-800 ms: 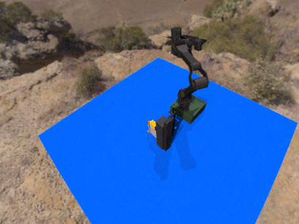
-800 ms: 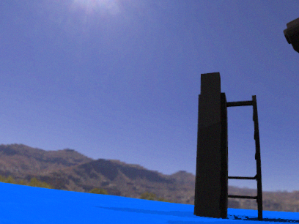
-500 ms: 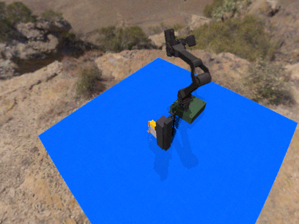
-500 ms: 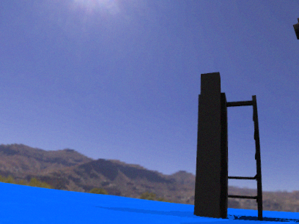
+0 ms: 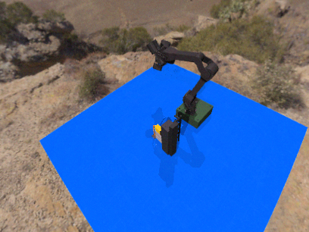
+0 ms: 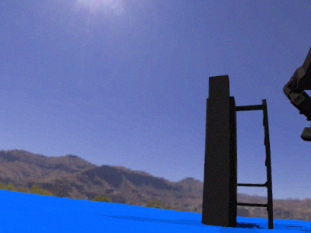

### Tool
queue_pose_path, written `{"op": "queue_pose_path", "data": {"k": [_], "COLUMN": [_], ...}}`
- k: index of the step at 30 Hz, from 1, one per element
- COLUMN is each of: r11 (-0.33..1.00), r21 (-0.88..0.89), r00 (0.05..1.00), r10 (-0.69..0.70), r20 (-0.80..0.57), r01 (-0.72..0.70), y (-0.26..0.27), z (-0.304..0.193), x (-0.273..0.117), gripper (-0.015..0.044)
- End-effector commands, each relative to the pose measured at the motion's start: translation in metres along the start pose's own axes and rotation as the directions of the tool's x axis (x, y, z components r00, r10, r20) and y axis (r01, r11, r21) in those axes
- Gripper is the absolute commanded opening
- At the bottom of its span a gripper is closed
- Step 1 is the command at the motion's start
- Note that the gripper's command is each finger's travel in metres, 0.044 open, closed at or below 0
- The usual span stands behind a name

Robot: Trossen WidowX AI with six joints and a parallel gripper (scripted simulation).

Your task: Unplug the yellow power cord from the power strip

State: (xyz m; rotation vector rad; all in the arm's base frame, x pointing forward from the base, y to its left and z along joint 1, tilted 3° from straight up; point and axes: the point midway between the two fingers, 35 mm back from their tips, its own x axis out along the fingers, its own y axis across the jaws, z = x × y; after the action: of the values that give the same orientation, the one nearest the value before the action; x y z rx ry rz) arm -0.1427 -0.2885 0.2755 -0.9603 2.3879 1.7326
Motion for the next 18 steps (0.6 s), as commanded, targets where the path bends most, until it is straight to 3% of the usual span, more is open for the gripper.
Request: {"op": "queue_pose_path", "data": {"k": [1,5,9,14,18], "r11": [0.940,0.776,0.539,0.199,-0.075], "r21": [-0.304,-0.592,-0.823,-0.980,-0.977], "r00": [0.971,0.896,0.785,0.625,0.504], "r10": [-0.203,-0.400,-0.583,-0.766,-0.863], "r20": [-0.124,-0.193,-0.210,-0.150,-0.036], "r01": [0.157,0.219,0.180,0.009,-0.199], "y": [-0.056,-0.111,-0.163,-0.218,-0.253], "z": [-0.036,-0.058,-0.065,-0.052,-0.025], "x": [-0.027,-0.065,-0.114,-0.181,-0.236], "gripper": [0.0160,0.0160,0.0160,0.0160,0.0160]}}
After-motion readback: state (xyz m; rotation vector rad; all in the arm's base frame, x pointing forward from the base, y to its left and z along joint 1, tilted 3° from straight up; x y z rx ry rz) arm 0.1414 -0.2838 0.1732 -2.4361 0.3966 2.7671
